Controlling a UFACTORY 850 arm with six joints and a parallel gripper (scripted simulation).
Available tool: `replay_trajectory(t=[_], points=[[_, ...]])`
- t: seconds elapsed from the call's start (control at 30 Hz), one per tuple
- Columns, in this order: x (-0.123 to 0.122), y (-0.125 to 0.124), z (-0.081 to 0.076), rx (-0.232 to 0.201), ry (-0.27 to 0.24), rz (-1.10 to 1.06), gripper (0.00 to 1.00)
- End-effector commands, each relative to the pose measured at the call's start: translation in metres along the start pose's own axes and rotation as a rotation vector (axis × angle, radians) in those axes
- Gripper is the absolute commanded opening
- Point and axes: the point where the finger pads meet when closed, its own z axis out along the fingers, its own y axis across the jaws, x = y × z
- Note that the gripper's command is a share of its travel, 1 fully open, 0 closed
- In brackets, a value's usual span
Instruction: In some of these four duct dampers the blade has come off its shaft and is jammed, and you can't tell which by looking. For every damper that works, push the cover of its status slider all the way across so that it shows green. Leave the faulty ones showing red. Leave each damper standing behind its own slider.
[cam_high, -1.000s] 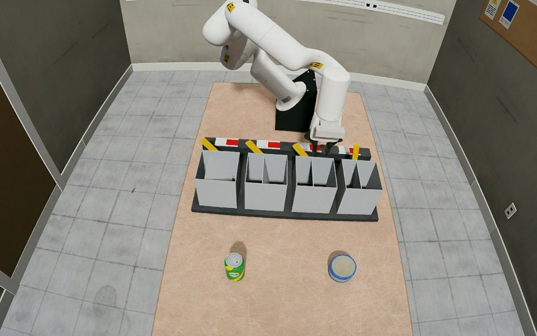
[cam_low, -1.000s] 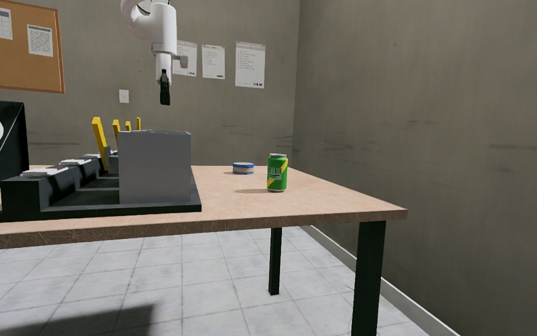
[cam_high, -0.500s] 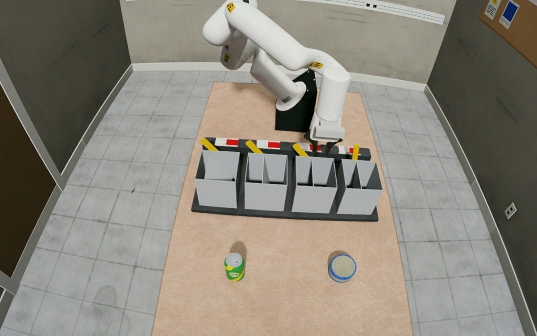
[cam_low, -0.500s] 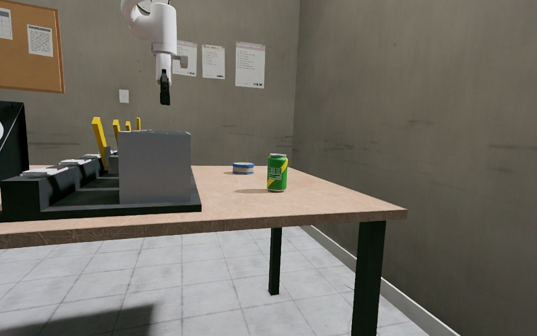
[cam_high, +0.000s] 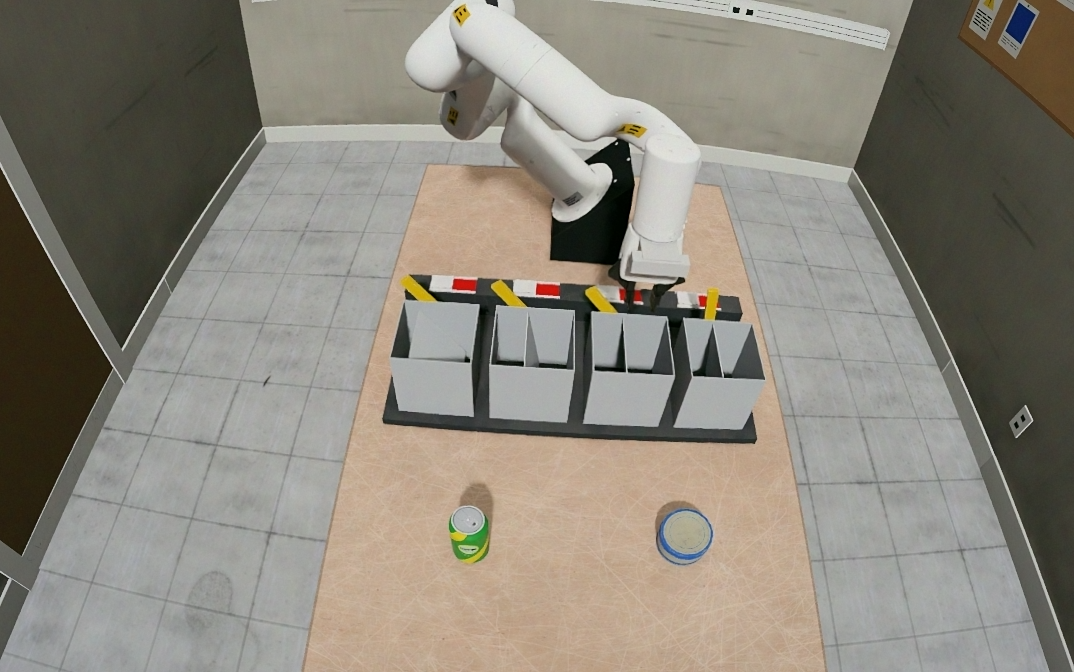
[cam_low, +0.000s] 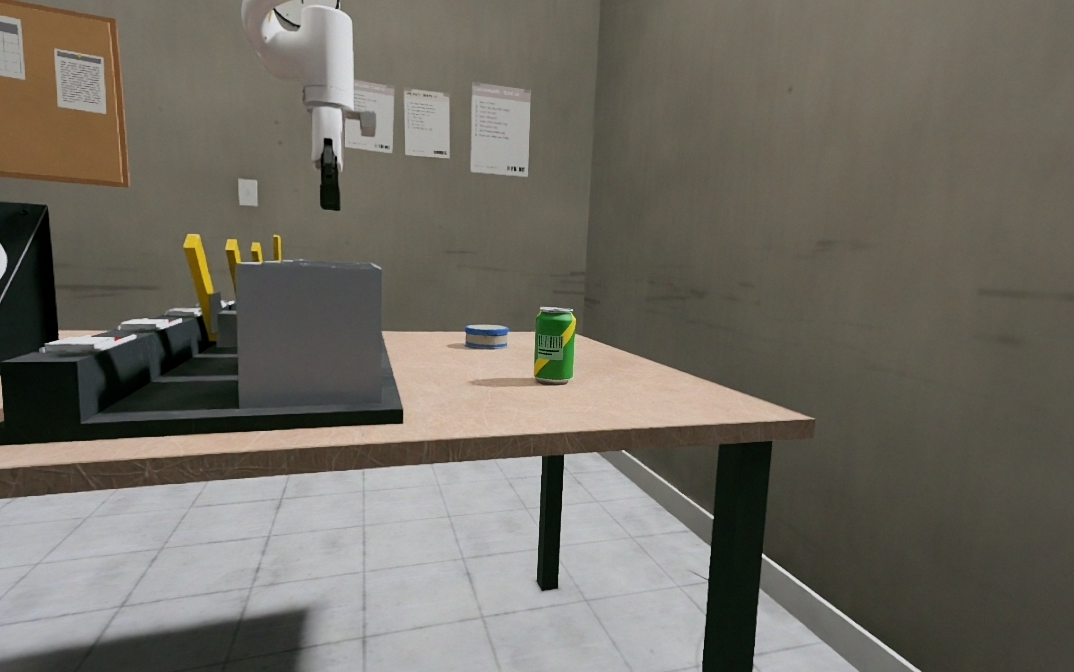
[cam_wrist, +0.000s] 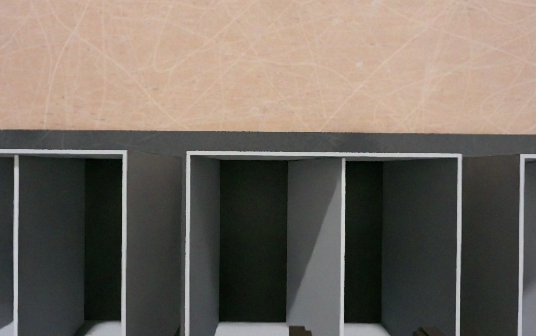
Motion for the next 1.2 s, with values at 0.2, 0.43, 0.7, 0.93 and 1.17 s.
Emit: replay_trajectory(t=[0.2, 0.43, 0.7, 0.93, 1.17], points=[[0.001, 0.0, -0.001, 0.001, 0.002, 0.001, 0.39], [0.005, -0.019, -0.003, 0.001, 0.002, 0.002, 0.39], [0.011, -0.1, -0.006, 0.0, 0.003, 0.003, 0.39], [0.006, -0.16, -0.004, 0.001, 0.002, 0.002, 0.39], [0.001, -0.185, -0.001, 0.002, 0.002, 0.001, 0.39]])
